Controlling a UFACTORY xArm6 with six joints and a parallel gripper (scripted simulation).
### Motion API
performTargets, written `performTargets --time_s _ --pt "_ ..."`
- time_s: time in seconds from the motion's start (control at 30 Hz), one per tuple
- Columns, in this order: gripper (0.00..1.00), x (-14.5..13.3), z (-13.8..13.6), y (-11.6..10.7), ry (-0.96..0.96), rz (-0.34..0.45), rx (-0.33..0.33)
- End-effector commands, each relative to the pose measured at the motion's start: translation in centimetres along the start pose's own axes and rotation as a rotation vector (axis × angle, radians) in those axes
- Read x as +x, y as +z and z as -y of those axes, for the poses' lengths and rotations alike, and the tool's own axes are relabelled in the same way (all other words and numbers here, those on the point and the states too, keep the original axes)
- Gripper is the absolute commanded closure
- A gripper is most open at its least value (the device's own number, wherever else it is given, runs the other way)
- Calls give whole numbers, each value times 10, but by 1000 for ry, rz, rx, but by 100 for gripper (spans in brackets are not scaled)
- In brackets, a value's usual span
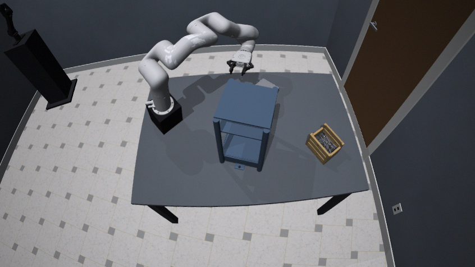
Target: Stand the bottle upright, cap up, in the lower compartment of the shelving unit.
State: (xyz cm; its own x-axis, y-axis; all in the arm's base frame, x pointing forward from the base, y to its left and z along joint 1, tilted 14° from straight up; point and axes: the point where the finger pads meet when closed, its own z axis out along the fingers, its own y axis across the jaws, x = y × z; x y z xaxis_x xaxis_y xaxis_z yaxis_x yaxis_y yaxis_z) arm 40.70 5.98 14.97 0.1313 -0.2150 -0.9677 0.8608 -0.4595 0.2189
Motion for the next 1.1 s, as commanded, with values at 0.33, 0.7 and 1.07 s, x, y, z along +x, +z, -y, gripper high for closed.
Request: performTargets --time_s 0.33,0.7,1.07 --pt "37 -1 0 -1 -16 -3 -18" --pt "37 -1 0 -1 -19 -3 -21" --pt "37 0 0 -1 -18 -4 -20"
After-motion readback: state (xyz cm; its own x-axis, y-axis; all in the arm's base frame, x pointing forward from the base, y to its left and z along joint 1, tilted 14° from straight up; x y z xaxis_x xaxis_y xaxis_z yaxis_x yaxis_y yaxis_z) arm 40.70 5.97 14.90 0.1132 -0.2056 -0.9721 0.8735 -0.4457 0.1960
